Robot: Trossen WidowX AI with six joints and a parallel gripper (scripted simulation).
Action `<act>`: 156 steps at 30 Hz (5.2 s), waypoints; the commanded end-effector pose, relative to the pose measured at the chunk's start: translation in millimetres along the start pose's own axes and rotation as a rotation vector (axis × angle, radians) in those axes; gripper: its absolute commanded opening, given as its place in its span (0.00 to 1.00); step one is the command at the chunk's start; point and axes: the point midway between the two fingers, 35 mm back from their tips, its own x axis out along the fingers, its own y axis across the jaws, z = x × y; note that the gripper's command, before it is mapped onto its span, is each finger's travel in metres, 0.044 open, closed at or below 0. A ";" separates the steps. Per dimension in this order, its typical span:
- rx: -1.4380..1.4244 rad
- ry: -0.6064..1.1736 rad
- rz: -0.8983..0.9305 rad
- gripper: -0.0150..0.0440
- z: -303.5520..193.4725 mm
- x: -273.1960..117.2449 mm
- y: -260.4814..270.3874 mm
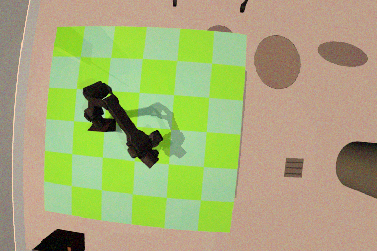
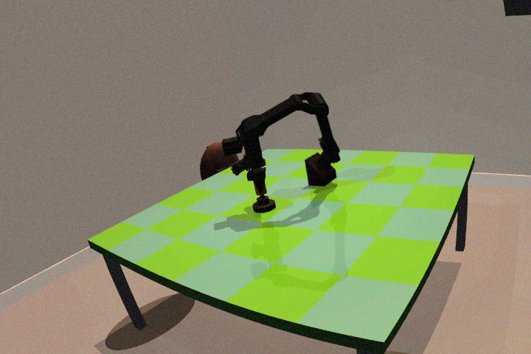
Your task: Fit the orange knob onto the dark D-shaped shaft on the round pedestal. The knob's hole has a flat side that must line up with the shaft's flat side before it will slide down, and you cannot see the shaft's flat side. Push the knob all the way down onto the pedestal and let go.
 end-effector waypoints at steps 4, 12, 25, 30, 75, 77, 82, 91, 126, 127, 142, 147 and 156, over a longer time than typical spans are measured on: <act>0.005 -0.003 0.003 0.25 0.6 0.3 1.2; 0.005 -0.003 0.003 0.25 0.3 -2.6 1.9; 0.215 -0.003 0.003 0.25 0.6 -3.6 1.4; 0.215 -0.003 0.003 0.25 0.2 -1.3 0.7; 0.424 -0.003 0.003 0.25 -0.3 -2.8 2.3; 0.424 -0.003 0.003 0.25 -0.4 -3.9 2.8; 0.510 -0.002 0.003 0.25 -0.2 -4.6 3.1; 0.634 -0.002 0.003 0.25 -0.2 -2.9 1.6; 0.843 -0.002 0.004 0.25 -0.2 0.7 2.2; 0.843 -0.002 0.004 0.25 -0.2 0.3 2.2; 0.897 -0.002 0.004 0.25 0.0 -4.5 3.5; 1.052 -0.002 0.004 0.25 0.4 -4.0 2.6; 1.052 -0.001 0.004 0.25 -0.1 0.6 2.2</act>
